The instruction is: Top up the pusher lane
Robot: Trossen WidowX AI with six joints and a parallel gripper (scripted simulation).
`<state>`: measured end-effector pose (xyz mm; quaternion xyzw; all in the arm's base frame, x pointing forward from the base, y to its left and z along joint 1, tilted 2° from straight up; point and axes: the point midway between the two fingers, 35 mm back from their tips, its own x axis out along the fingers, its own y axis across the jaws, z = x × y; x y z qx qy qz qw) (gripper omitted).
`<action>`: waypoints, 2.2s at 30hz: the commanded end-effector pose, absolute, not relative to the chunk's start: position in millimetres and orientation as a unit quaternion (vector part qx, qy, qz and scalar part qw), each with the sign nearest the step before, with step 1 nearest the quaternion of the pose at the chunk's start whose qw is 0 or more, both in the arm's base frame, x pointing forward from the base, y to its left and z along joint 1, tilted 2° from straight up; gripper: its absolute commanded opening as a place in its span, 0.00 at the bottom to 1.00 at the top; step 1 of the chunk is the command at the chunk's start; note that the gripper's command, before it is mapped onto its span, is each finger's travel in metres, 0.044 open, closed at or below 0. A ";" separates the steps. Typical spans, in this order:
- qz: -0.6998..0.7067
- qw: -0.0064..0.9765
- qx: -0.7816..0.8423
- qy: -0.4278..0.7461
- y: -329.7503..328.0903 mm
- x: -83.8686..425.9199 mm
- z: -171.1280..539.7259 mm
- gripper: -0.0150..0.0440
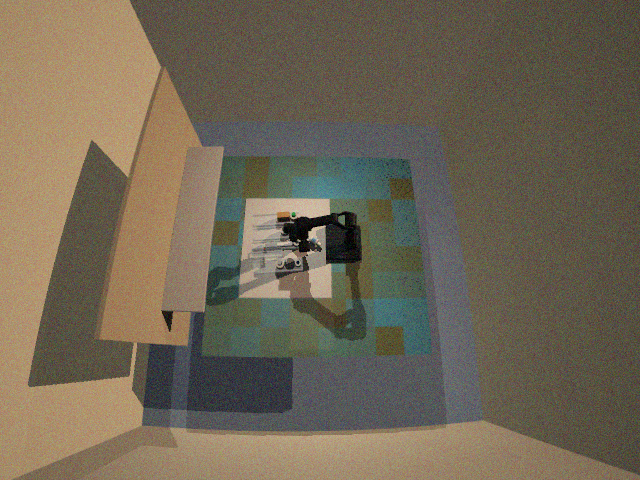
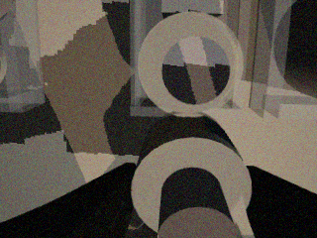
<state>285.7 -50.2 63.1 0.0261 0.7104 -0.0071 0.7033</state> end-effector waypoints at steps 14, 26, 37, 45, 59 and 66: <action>-0.008 0.707 0.028 0.706 -50.5 295.8 62.8 0.25; -0.008 0.708 0.028 0.706 -50.7 300.4 62.6 0.25; -0.008 0.708 0.028 0.706 -50.9 304.6 62.4 0.25; -0.008 0.708 0.028 0.706 -51.1 307.6 62.2 0.25; -0.008 0.708 0.028 0.706 -51.3 312.9 61.8 0.25; -0.008 0.708 0.028 0.706 -51.4 315.5 61.6 0.25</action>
